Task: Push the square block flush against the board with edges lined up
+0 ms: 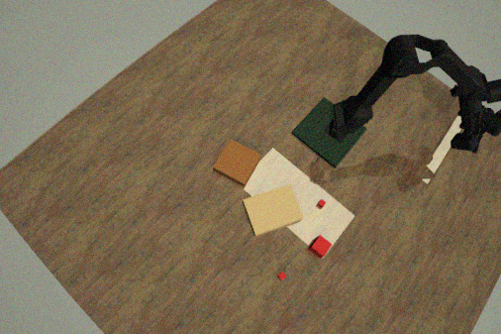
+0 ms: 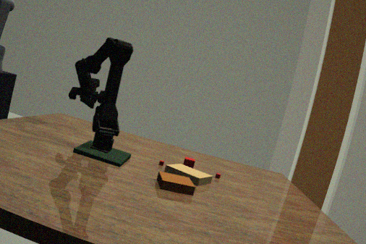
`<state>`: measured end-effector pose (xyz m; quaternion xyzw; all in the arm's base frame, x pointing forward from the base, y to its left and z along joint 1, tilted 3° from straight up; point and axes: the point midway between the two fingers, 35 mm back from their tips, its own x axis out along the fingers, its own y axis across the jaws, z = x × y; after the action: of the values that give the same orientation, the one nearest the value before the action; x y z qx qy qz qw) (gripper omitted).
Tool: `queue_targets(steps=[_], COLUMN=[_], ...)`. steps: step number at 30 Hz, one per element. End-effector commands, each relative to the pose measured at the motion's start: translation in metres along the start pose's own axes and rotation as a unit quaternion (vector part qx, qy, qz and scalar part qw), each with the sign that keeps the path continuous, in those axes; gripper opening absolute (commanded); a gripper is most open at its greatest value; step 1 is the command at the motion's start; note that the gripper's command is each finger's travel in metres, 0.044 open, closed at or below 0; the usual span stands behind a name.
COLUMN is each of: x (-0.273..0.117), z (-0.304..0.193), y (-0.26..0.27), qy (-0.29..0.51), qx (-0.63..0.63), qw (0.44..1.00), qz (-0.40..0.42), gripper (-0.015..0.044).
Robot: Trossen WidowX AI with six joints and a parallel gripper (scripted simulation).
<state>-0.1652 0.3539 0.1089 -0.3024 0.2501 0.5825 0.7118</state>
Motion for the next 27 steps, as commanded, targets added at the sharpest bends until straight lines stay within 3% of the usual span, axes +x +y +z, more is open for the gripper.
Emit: queue_targets(steps=[1, 14, 27], x=[0.016, 0.062, 0.061], z=[0.016, 0.026, -0.003], y=[-0.032, -0.167, -0.312], qy=[0.009, 0.063, 0.12], qx=[0.048, 0.214, 0.322], qw=[0.998, 0.967, 0.91], qz=[-0.026, -0.125, -0.231], gripper=[0.0, 0.0, 0.0])
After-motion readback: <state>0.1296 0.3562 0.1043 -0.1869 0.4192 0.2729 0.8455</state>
